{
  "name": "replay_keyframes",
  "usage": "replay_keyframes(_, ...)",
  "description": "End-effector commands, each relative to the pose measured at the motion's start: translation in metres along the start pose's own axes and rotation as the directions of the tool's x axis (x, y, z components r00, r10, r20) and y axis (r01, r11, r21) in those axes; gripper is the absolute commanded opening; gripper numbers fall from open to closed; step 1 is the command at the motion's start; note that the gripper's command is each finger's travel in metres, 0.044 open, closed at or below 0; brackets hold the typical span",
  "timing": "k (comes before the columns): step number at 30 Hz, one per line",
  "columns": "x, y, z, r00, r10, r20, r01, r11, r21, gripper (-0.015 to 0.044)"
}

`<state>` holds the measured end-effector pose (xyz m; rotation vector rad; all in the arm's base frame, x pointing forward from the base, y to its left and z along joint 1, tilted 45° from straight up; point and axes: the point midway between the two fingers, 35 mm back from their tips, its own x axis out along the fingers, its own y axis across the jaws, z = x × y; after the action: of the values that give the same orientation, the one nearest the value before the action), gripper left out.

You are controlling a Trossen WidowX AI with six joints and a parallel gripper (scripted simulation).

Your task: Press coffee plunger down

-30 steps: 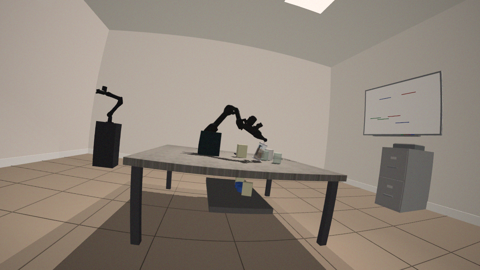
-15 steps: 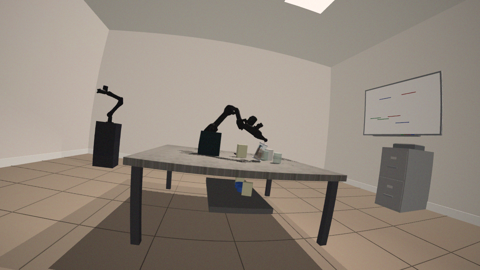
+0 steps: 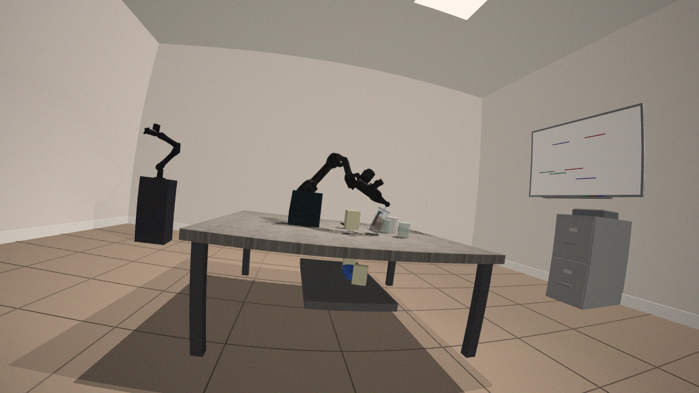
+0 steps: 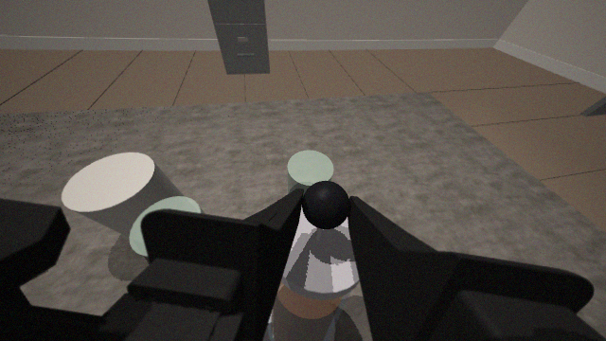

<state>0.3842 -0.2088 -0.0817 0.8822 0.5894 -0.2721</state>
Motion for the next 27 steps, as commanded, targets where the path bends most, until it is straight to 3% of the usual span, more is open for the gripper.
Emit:
replay_keyframes(1,0.0027,0.0001,-0.0027,1.000,-0.002,-0.009,0.002,1.000,0.005,0.0118)
replay_keyframes(27,0.0035,-0.0001,0.0008,1.000,0.001,-0.003,-0.001,1.000,0.001,0.0118)
